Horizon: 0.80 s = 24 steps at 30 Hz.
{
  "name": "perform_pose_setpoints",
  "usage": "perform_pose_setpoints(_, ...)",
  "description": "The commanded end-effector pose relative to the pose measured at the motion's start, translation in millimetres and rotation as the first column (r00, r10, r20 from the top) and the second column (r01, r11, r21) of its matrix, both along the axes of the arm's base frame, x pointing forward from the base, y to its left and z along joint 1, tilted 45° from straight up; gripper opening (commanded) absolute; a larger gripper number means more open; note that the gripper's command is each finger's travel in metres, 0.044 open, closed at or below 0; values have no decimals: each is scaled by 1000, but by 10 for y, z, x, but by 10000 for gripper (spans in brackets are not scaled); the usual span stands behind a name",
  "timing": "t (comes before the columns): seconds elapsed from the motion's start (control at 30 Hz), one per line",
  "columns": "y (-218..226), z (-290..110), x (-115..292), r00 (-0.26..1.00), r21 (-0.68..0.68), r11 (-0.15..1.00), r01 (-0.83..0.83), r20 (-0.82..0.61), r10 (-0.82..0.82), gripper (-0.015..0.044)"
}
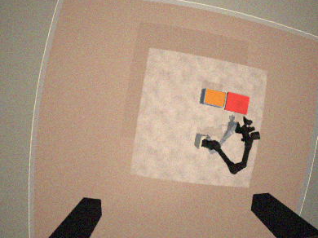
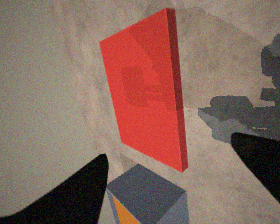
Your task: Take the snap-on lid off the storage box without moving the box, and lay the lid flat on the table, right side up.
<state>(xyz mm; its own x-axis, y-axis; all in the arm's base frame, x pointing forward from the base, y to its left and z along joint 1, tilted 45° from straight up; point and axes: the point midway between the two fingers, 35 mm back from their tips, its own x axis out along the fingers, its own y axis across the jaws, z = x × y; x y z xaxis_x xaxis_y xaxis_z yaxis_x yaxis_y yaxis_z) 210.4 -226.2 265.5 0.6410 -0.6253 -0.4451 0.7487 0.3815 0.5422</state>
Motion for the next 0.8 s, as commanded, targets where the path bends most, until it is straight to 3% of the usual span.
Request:
perform_pose_setpoints(0.0, 74, 97, -30, 1000, -6, 1000, 5, 8, -5, 440)
perform_pose_setpoints(0.77, 128, 114, -31, 1000, -5, 1000, 5, 8, -5, 440)
